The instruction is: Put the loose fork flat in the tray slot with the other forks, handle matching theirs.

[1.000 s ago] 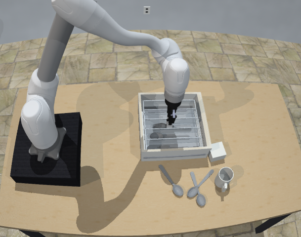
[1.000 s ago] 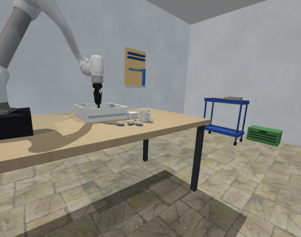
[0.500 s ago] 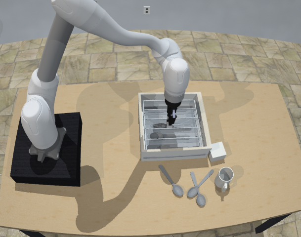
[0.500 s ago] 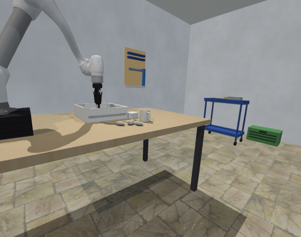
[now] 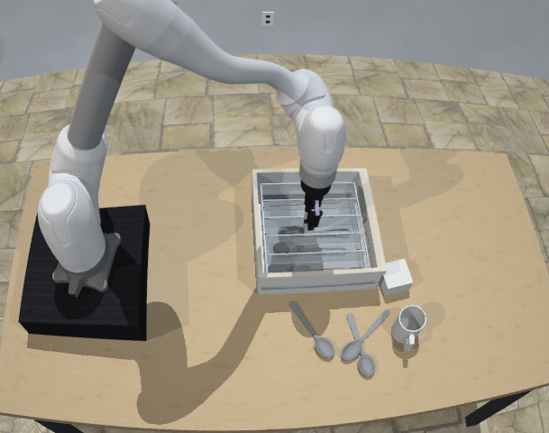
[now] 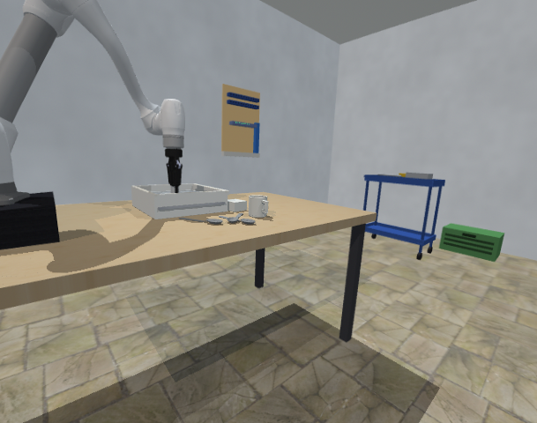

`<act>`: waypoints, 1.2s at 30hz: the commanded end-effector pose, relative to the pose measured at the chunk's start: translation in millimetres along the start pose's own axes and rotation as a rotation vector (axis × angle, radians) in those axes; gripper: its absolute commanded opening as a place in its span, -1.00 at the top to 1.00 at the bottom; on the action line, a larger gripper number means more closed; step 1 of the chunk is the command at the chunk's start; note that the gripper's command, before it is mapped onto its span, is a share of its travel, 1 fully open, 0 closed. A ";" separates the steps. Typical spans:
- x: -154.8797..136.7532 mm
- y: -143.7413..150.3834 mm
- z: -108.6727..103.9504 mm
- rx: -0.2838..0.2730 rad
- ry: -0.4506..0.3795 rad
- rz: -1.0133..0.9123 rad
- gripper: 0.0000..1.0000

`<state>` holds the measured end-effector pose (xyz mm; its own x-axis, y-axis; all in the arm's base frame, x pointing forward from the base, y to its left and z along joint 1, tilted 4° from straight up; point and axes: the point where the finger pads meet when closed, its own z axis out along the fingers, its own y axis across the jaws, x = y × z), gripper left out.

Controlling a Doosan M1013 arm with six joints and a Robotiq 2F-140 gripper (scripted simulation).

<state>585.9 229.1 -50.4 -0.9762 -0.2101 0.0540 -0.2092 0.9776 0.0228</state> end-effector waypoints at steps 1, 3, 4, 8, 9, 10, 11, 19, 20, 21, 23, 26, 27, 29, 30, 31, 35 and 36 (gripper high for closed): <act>2.8 1.1 4.9 -0.002 0.004 -0.003 0.71; 2.8 1.1 4.9 -0.002 0.004 -0.003 0.71; 2.8 1.1 4.9 -0.002 0.004 -0.003 0.71; 2.8 1.1 4.9 -0.002 0.004 -0.003 0.71; 2.8 1.1 4.9 -0.002 0.004 -0.003 0.71; 2.8 1.1 4.9 -0.002 0.004 -0.003 0.71; 2.8 1.1 4.9 -0.002 0.004 -0.003 0.71; 2.8 1.1 4.9 -0.002 0.004 -0.003 0.71; 2.8 1.1 4.9 -0.002 0.004 -0.003 0.71; 2.8 1.1 4.8 -0.002 0.004 -0.003 0.71; 2.8 1.1 4.2 -0.002 0.004 -0.003 0.71; 2.8 1.1 1.3 -0.002 0.004 -0.003 0.71; 2.8 1.1 -0.2 -0.002 0.004 -0.003 0.71; 2.8 1.1 -4.5 -0.002 0.004 -0.003 0.71; 2.8 1.1 -7.1 -0.002 0.004 -0.003 0.71; 2.7 1.1 -10.1 -0.002 0.004 -0.003 0.71; 2.7 1.1 -25.6 -0.002 0.004 -0.003 0.71; 2.7 1.1 -25.6 -0.002 0.004 -0.003 0.71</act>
<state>582.4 228.3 -38.9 -0.9756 -0.2107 0.0612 -0.2096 0.9775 0.0230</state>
